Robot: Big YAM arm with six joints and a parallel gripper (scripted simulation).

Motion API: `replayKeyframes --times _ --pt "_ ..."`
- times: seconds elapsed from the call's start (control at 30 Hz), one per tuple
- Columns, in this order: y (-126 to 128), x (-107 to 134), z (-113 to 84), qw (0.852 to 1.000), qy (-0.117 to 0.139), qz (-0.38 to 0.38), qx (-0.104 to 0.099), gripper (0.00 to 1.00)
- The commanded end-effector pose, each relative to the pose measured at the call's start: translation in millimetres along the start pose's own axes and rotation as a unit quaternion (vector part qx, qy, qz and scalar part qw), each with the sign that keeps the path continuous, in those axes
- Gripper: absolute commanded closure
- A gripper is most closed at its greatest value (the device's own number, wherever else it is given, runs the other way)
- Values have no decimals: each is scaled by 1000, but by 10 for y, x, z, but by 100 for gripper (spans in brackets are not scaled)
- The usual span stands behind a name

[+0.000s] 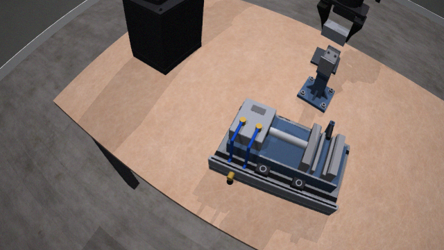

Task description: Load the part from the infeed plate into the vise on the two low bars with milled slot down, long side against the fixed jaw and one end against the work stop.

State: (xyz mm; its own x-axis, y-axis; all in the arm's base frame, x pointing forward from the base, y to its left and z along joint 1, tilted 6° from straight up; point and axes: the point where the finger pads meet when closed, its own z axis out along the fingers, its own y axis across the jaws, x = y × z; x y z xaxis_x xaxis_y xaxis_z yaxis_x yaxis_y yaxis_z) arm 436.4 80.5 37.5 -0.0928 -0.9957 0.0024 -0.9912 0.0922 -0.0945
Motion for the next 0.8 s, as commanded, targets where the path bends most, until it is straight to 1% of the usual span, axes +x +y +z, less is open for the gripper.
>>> replayKeyframes --times 0.0,0.3,0.33,0.6,0.77 --pt "-252 -117 -318 999 -9 1 36 100" --pt "-258 -117 -357 999 -9 1 37 100" --pt "-252 -116 -315 999 -8 1 33 100" --pt "-258 -114 -329 999 -9 2 35 100" --pt "-269 -50 -297 999 -7 12 30 100"
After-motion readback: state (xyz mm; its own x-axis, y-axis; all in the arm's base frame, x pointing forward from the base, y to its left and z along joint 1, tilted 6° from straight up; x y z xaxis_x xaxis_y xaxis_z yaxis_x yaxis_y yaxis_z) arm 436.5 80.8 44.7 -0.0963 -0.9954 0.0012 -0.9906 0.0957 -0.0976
